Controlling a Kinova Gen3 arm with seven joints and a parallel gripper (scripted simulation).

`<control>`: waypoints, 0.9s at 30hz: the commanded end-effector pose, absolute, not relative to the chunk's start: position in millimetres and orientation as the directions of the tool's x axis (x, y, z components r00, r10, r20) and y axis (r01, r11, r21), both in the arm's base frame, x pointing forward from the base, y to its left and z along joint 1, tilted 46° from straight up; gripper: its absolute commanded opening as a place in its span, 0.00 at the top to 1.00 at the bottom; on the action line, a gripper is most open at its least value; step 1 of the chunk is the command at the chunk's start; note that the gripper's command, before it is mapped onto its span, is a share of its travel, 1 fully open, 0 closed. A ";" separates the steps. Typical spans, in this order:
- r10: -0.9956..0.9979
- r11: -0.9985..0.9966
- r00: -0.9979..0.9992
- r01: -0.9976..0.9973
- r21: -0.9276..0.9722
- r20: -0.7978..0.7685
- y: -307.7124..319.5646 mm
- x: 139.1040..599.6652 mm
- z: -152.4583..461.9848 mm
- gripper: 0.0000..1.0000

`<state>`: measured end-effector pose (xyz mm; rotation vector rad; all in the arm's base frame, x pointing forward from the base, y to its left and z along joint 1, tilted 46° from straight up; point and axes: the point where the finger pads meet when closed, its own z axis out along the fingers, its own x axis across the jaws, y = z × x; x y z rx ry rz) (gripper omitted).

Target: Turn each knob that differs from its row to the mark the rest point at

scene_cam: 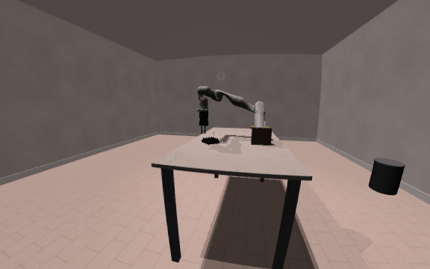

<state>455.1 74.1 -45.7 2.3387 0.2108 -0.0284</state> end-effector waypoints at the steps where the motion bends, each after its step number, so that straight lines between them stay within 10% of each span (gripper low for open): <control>1: 0.122 -0.693 0.991 0.122 0.711 -0.051 76.6 455.9 -43.7 0.54; 27: -0.395 -0.582 0.797 -0.602 0.547 0.456 78.5 457.0 -34.2 0.54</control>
